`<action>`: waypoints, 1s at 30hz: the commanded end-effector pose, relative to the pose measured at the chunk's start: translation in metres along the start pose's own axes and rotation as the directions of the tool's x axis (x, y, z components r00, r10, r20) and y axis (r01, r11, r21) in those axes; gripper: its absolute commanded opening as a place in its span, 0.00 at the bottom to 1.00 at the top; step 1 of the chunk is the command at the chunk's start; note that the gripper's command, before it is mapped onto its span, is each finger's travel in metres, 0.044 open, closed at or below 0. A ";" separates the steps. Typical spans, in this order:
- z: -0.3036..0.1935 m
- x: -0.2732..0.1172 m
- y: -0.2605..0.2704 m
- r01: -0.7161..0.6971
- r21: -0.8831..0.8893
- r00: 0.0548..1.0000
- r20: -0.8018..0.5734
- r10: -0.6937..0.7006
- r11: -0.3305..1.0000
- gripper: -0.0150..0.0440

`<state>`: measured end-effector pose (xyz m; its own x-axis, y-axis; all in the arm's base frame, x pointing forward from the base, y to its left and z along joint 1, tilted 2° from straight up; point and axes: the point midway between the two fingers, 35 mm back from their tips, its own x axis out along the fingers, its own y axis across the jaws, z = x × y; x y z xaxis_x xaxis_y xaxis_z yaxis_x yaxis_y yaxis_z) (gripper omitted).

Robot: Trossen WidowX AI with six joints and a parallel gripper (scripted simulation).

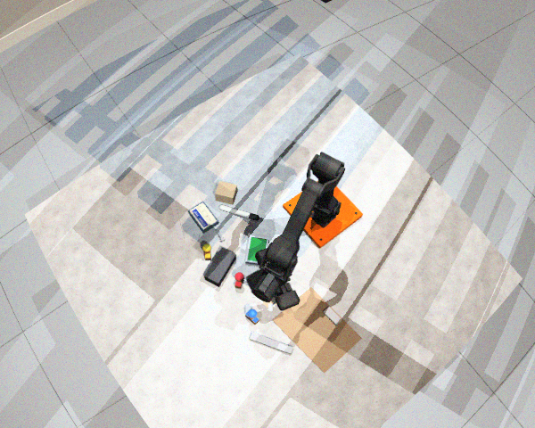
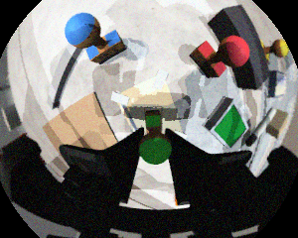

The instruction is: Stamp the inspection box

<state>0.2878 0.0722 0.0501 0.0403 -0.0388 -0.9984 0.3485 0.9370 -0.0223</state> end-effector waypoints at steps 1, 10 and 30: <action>0.001 0.003 0.000 0.004 0.001 1.000 0.003 -0.004 1.000 0.25; 0.001 0.003 0.000 0.004 0.001 1.000 0.003 -0.004 1.000 0.25; 0.001 -0.004 0.000 0.004 0.001 1.000 0.003 -0.004 1.000 0.25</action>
<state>0.2883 0.0723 0.0519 0.0398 -0.0392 -0.9984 0.3486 0.9370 -0.0228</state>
